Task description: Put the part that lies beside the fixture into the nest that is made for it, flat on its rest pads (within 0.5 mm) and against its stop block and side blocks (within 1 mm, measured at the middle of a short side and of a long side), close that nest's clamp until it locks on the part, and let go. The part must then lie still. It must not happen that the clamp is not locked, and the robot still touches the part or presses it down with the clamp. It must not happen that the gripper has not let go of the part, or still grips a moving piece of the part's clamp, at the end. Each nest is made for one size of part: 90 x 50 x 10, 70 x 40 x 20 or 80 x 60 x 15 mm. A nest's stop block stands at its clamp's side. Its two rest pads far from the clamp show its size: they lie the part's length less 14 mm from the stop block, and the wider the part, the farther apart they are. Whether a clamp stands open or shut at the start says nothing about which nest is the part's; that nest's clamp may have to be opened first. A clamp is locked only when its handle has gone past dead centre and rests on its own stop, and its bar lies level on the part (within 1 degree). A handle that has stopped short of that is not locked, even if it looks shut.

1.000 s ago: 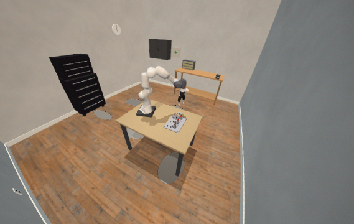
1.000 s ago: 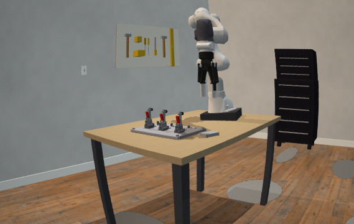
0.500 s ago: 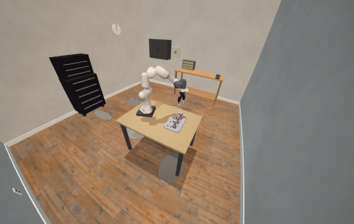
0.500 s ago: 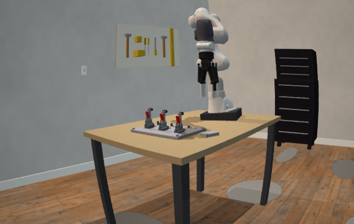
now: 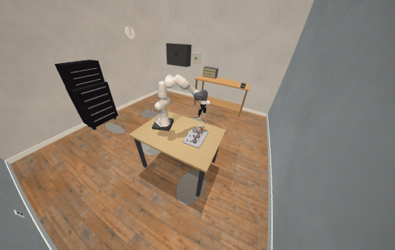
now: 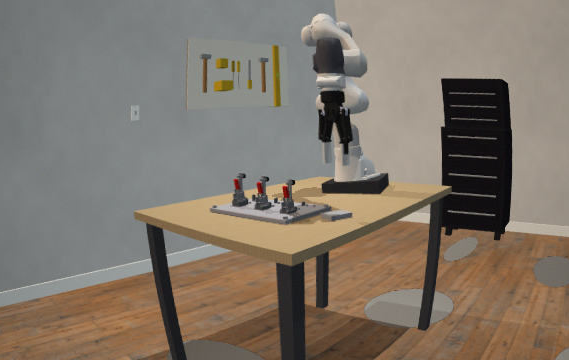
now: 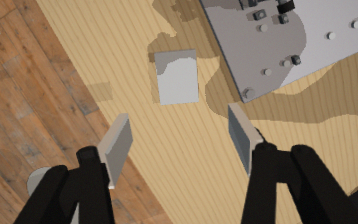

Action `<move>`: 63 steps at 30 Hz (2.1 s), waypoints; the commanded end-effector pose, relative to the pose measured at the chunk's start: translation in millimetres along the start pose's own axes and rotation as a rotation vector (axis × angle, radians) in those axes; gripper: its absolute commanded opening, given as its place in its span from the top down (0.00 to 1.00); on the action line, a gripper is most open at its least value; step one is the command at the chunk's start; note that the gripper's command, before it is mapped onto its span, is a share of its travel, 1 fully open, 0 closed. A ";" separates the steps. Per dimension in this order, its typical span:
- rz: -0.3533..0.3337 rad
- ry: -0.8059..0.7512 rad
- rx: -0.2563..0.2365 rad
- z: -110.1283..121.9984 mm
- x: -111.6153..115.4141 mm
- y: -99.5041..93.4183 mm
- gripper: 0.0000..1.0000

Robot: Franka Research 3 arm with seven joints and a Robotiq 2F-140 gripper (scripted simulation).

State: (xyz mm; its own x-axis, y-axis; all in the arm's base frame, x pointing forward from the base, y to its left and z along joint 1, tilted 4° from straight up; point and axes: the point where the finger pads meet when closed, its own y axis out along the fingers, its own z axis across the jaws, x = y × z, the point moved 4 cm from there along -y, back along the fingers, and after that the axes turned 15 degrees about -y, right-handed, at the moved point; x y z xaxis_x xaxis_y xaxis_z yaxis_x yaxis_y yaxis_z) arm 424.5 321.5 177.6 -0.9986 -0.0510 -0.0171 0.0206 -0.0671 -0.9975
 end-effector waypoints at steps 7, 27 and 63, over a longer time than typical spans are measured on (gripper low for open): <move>0.011 0.009 -0.003 -1.3 -3.2 35.3 0.42; 0.011 0.009 -0.003 -1.5 -4.0 106.9 0.42; 0.011 0.009 -0.003 -1.6 -4.2 125.1 0.42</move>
State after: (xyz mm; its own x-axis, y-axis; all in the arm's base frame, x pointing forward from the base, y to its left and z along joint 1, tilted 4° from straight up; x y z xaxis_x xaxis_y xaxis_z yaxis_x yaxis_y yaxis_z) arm 430.8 314.7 53.7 -0.9986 -0.0450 -0.0270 0.0298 -0.0631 -0.9976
